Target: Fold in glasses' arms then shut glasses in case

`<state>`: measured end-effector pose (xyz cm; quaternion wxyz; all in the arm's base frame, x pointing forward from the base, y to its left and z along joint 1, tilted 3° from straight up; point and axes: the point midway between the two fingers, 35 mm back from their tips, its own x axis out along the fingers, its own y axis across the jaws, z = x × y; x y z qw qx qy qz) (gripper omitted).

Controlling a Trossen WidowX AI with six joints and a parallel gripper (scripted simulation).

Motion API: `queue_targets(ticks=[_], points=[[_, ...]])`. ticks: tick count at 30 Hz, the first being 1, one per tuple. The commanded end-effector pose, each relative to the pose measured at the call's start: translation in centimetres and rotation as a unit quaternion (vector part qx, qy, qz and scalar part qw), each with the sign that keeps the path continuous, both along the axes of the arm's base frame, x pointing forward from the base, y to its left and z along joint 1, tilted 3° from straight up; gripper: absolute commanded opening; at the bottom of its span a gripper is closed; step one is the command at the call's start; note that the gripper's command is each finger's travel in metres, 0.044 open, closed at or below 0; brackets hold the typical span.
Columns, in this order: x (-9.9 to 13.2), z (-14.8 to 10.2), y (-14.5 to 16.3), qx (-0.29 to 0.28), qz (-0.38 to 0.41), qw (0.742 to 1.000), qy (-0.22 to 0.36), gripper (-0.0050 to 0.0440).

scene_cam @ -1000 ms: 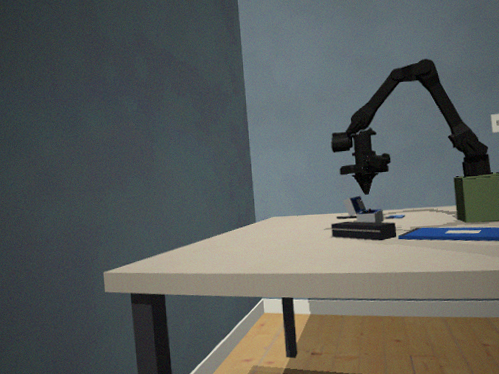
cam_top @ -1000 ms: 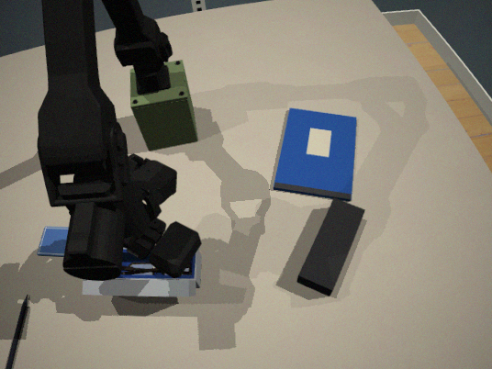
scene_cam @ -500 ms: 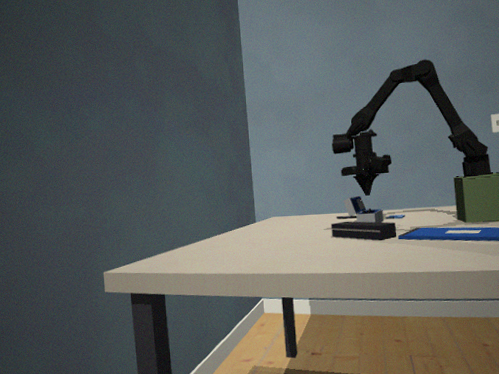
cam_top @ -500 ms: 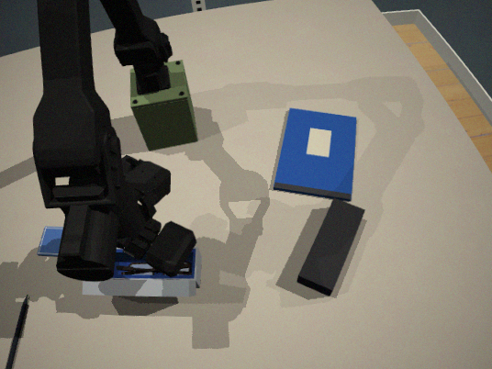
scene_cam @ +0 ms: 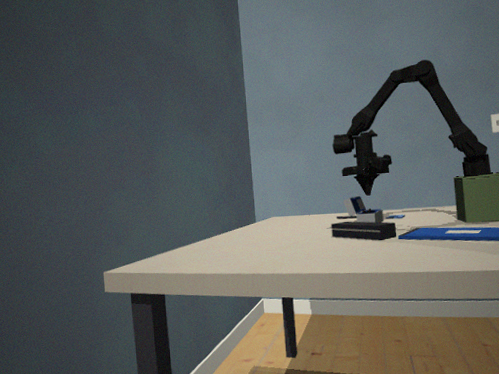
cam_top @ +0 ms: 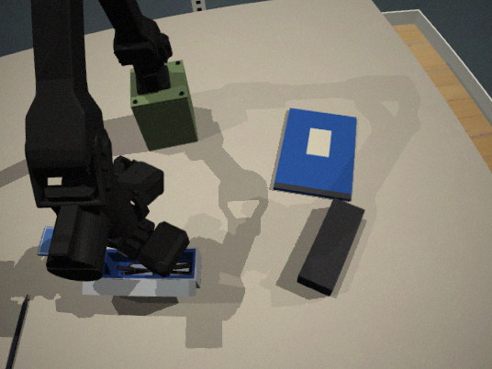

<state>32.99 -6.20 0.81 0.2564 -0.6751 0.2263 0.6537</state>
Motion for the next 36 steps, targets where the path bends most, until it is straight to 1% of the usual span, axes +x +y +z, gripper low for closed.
queue_targets(ticks=[1, 36], points=[[-0.1, 0.0, -0.3, 0.001, 0.001, 1.000, 0.000, 0.0000], [-0.5, -0.1, -2.3, 0.001, 0.001, 1.000, 0.000, 0.0000]])
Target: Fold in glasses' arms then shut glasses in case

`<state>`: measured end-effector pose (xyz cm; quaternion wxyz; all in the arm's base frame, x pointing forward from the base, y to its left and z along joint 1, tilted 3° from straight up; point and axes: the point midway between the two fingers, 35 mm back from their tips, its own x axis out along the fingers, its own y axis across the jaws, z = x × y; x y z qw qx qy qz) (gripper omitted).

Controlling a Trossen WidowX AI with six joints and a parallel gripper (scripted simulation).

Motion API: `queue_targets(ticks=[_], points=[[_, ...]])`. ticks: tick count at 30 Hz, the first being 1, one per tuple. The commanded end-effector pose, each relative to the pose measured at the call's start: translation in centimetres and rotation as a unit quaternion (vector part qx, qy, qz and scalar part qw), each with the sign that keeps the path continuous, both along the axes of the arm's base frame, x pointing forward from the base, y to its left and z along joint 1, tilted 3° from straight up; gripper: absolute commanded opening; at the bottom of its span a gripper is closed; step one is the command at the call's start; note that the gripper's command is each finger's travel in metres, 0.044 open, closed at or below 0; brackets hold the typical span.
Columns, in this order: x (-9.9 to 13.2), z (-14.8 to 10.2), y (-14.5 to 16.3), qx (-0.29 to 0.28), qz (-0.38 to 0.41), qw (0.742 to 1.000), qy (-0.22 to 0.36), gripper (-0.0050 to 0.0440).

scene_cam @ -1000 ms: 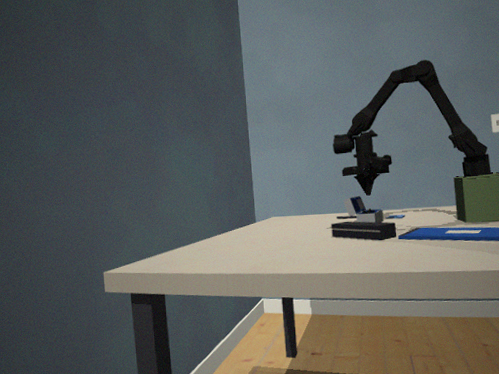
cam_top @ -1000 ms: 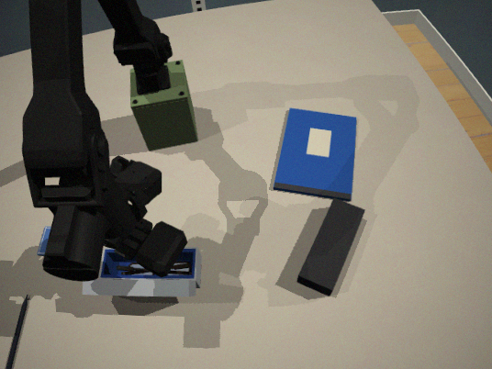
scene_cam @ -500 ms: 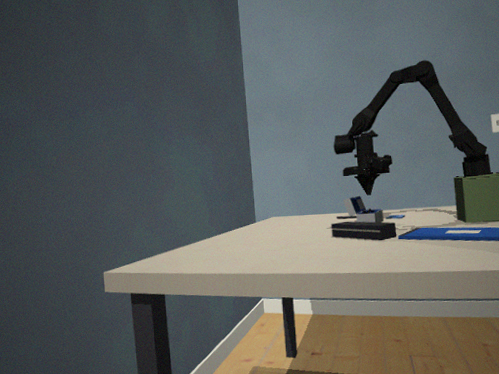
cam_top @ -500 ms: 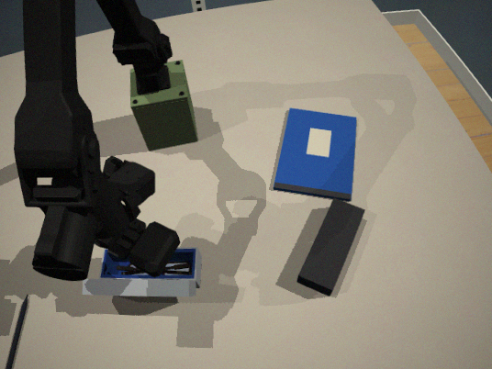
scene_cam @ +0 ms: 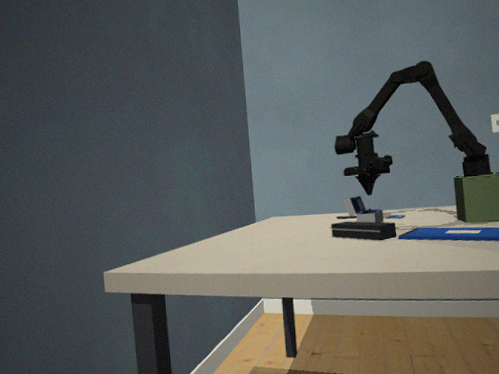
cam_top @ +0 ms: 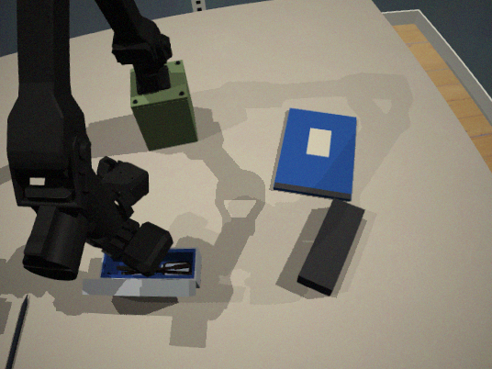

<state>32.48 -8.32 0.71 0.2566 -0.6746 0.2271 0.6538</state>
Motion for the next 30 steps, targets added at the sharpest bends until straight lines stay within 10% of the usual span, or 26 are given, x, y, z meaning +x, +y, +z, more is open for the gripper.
queue_targets(ticks=[1, 30], points=[[-0.01, -0.03, -0.23, 0.001, 0.002, 1.000, -0.001, 0.0000], [-0.18, -0.06, -0.98, 0.001, 0.002, 1.000, -0.001, 0.0000]])
